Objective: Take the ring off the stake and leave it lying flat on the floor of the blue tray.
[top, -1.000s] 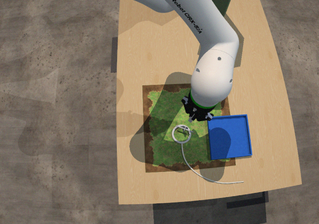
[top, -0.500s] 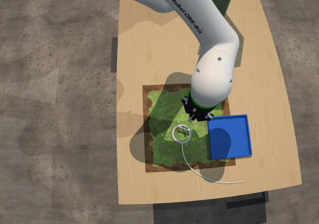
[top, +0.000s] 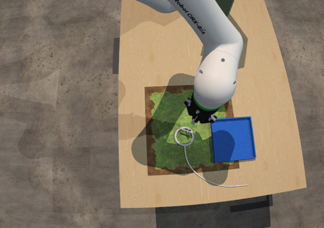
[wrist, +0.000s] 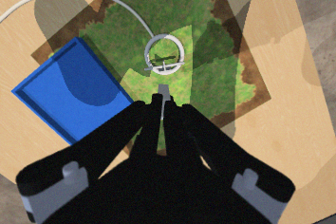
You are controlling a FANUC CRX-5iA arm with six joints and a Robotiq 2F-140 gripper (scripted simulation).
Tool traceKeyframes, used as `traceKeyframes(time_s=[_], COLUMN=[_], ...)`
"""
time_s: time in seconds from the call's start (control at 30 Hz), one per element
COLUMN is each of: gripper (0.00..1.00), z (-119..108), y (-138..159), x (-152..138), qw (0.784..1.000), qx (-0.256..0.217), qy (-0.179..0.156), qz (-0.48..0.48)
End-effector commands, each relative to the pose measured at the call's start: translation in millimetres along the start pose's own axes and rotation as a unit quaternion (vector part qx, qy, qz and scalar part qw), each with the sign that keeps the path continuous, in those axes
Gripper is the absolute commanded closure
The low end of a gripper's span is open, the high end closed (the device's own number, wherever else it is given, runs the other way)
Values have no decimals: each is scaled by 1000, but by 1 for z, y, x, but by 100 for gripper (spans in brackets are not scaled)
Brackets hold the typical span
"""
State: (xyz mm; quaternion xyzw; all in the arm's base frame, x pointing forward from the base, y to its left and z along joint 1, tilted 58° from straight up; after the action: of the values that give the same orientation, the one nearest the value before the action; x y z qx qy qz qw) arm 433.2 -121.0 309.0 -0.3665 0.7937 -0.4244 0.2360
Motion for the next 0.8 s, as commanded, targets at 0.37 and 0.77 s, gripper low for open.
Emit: traceKeyframes(time_s=[0.37,0.77], gripper=[90,90], z=[0,0], y=[-30,-92], x=[2,9], qw=[979,862], qx=[0,-6], qy=[1,-4], qz=[206,507])
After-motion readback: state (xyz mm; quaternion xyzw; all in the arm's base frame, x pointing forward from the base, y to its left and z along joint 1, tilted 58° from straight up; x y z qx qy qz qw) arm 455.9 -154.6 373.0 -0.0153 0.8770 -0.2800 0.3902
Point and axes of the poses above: the point where the finger pads meet when closed, its own z axis out along the fingers, its own x axis across the jaws, y = z × x, the point moved 10 cm from there along -z, back along the fingers, and after that the axes turned 5 degrees about -z, right-handed, at the moved point
